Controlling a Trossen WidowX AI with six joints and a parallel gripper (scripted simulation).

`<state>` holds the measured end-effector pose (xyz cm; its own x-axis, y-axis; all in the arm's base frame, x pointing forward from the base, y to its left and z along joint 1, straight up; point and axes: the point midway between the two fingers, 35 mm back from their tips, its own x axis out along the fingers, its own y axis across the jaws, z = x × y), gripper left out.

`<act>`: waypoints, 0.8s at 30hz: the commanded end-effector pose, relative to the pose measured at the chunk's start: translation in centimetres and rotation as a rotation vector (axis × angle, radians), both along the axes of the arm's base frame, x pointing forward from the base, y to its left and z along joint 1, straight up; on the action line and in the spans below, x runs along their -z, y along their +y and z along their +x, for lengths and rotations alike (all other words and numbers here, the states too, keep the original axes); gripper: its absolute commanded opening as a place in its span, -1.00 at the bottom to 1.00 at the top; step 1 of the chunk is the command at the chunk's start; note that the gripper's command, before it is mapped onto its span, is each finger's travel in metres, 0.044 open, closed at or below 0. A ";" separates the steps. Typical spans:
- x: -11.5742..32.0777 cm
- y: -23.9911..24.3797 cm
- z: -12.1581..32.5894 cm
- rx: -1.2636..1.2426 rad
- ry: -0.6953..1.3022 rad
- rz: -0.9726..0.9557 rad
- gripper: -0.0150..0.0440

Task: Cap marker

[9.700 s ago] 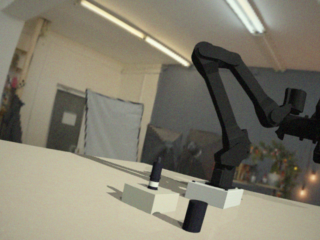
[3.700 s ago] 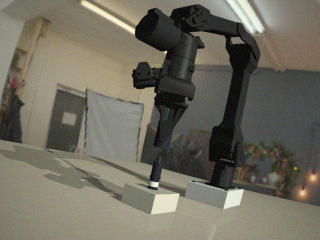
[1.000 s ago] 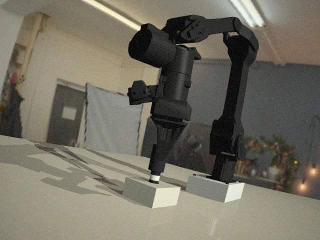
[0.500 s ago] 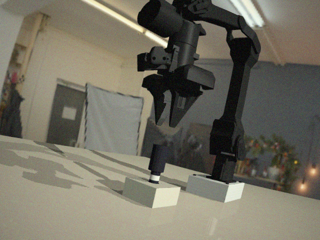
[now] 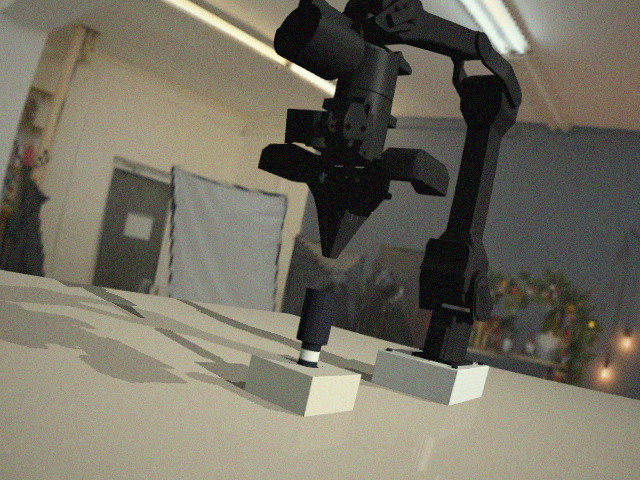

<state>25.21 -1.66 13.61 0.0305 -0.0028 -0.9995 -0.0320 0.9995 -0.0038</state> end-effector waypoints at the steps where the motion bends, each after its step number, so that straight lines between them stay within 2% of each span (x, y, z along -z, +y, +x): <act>1: 0.1 0.1 0.0 -0.009 0.000 0.003 -0.49; 24: 3.0 0.1 0.1 -0.009 0.000 0.003 -0.49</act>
